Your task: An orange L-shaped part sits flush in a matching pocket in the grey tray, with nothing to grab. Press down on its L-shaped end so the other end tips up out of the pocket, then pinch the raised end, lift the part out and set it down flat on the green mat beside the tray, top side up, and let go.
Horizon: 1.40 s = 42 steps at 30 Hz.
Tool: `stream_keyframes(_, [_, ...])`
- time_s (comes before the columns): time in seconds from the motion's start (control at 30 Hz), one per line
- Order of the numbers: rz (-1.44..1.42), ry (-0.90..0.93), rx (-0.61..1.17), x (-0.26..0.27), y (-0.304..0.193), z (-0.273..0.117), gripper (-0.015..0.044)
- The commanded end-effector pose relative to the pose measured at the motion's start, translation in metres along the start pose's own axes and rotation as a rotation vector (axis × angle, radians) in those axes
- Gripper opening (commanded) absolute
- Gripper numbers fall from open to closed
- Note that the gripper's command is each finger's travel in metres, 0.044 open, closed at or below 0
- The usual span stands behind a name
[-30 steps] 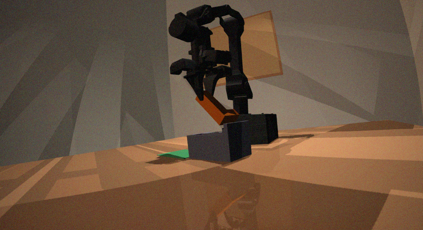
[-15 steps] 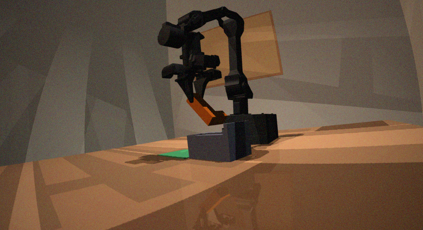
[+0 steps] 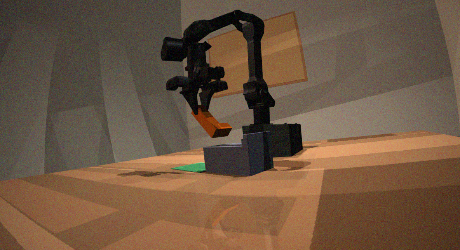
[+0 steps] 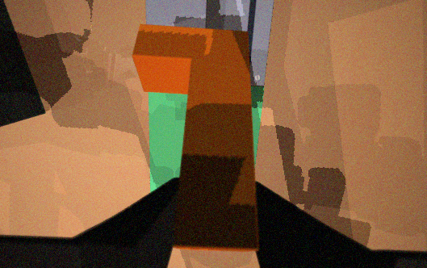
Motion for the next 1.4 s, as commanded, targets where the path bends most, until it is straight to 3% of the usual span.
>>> stream_keyframes(0.0, [-0.003, 0.0, 0.006, 0.004, -0.016, 0.0, 0.0])
stream_keyframes(0.4, [-0.003, 0.002, 0.01, 0.016, -0.06, 0.0, 0.0])
stream_keyframes(1.37, [-0.003, 0.002, 0.01, 0.016, -0.061, 0.037, 0.0])
Point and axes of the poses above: the point midway between the two fingers, 35 mm back from their tips, its own z axis out along the fingers, its own x axis across the jaws, y = z × x, the point moved 5 cm from there along -z, back along the fingers, and after that the axes turned 8 degrees about -z, right-handed, at the moved point
